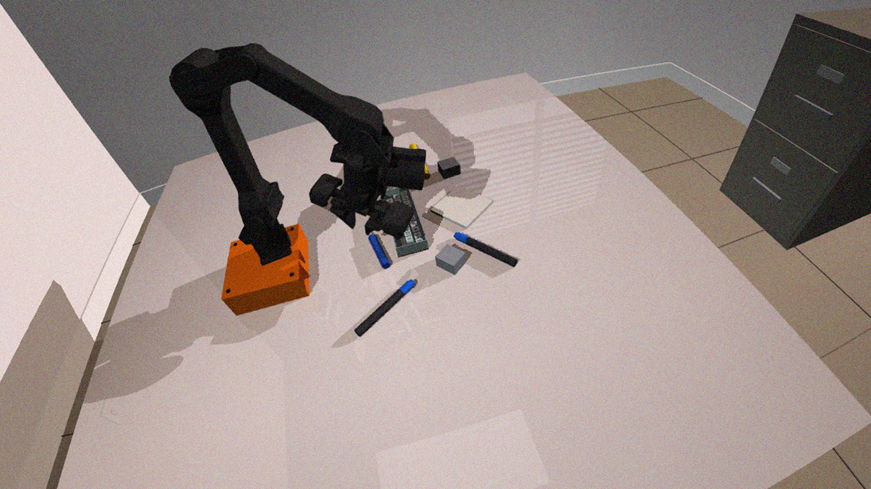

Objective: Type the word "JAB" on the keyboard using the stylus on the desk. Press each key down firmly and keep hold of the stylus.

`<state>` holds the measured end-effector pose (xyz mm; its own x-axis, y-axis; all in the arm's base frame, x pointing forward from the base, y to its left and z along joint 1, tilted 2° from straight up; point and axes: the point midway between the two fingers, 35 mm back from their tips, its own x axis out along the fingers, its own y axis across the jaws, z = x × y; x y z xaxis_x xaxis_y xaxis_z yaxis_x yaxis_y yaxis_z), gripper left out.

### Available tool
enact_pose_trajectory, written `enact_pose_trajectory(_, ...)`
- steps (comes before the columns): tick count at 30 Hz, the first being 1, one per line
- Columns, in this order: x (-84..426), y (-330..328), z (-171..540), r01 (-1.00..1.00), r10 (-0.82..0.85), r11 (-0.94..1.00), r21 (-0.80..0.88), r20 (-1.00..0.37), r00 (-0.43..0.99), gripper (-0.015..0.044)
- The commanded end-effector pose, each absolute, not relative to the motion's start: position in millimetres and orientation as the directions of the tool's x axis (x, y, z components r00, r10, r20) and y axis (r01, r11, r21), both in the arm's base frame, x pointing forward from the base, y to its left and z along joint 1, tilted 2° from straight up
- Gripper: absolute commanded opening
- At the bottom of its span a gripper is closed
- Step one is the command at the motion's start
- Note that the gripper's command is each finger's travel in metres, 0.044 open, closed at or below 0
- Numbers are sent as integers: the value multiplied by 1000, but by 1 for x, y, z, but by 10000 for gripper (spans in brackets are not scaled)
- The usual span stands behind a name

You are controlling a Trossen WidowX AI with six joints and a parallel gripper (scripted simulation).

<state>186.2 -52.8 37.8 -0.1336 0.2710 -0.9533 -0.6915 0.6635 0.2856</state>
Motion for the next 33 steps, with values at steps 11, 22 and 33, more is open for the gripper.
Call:
enact_pose_trajectory(11,197,-72,50,-999,488,-4,-47,-872,39,150)
enact_pose_trajectory(22,197,-72,50,-999,488,-4,-47,-872,39,150)
enact_pose_trajectory(33,198,-72,40,-999,488,-4,-47,-872,39,150)
